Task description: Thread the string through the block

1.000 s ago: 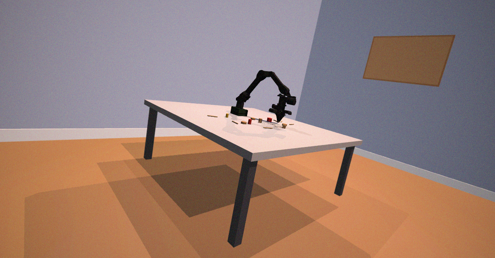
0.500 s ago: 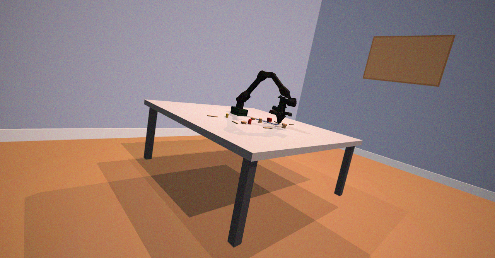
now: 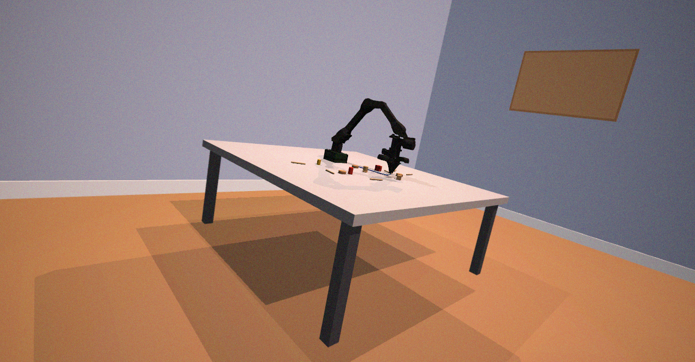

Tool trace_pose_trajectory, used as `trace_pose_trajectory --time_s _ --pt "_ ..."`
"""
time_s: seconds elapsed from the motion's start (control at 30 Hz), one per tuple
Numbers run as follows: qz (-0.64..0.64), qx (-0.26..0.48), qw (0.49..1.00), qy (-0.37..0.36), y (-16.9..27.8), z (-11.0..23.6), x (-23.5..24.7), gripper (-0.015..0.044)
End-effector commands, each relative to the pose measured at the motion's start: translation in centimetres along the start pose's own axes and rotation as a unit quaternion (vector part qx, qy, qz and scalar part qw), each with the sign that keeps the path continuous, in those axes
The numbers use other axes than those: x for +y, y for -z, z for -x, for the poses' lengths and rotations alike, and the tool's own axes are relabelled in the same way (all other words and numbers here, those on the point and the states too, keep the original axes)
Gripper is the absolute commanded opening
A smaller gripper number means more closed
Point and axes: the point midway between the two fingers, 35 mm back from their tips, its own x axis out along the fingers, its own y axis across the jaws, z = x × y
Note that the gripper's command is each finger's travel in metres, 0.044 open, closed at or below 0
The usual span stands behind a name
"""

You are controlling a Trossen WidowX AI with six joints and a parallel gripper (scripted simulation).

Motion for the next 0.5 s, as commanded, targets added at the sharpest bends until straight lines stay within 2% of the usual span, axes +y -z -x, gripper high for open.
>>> trace_pose_trajectory --time_s 0.0,0.47 --pt "-0.002 0.002 1.0 -0.002 -0.4 0.0 0.0 0.0" --pt "-0.002 0.002 1.0 -0.002 -2.3 0.0 0.0 0.0"
